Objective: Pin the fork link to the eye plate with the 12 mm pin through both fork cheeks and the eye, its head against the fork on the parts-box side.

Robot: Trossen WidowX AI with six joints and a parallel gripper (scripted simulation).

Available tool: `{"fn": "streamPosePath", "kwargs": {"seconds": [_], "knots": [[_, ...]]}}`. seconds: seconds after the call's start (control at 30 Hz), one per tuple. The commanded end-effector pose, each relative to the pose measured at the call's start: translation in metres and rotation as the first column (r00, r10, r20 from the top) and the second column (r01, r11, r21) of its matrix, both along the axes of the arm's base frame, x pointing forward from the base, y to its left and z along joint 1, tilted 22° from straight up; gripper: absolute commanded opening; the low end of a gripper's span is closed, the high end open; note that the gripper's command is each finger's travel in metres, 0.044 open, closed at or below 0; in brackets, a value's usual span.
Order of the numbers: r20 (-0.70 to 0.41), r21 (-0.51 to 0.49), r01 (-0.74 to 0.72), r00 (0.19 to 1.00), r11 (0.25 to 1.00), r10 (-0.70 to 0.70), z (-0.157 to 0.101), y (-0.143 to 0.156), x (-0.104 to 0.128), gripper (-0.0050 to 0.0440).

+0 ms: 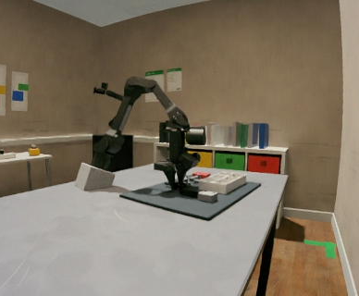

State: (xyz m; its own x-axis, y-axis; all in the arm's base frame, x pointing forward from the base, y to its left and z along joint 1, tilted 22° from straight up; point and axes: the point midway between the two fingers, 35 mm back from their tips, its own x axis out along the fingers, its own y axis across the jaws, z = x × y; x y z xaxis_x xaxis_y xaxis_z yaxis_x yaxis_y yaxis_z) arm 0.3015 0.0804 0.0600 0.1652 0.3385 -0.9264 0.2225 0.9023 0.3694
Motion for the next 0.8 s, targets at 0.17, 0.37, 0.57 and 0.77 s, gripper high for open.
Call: {"fn": "streamPosePath", "kwargs": {"seconds": [0.17,0.37,0.57,0.77], "knots": [[-0.006,-0.006,0.004,1.000,1.000,-0.004,-0.0041,-0.0006,-0.0003,0.0210],[-0.006,-0.003,0.000,1.000,1.000,0.000,-0.0039,0.0004,-0.0005,-0.0050],[-0.006,-0.004,0.001,1.000,1.000,-0.001,-0.0040,0.0003,-0.0005,-0.0050],[-0.006,-0.004,0.001,1.000,1.000,-0.001,-0.0040,0.0003,-0.0005,-0.0050]]}}
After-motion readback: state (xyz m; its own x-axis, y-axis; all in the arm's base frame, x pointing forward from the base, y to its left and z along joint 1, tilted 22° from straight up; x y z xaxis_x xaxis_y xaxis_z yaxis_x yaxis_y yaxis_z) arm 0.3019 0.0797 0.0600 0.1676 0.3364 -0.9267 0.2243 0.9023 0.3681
